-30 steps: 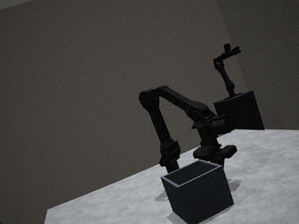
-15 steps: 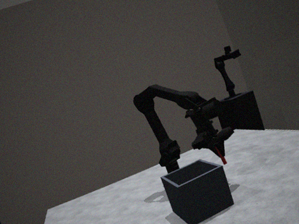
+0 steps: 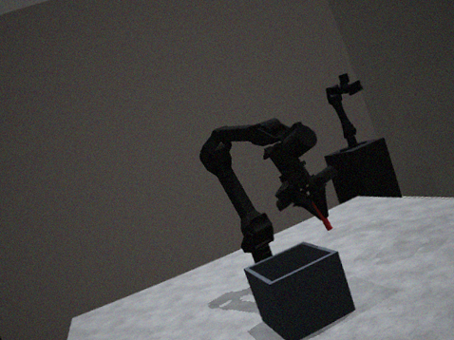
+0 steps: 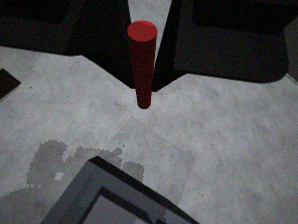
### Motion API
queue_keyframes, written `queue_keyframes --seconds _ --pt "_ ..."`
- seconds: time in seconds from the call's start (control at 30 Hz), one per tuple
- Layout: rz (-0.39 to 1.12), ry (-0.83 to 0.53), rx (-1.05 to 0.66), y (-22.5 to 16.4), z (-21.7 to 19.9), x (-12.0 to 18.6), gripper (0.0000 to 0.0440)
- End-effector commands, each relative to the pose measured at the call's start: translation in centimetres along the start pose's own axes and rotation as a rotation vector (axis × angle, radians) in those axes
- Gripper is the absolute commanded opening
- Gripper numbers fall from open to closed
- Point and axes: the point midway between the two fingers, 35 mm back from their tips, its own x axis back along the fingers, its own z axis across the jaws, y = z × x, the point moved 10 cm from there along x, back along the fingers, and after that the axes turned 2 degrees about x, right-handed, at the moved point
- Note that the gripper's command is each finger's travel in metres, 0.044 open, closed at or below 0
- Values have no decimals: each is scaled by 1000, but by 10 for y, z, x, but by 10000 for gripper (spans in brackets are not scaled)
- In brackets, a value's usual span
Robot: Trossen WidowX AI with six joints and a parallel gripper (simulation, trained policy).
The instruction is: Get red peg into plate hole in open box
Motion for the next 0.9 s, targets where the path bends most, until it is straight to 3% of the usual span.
queue_keyframes --seconds 0.0,0.87 --pt "-31 18 4 9 2 13 0" --pt "-140 -79 -57 81 3 21 0"
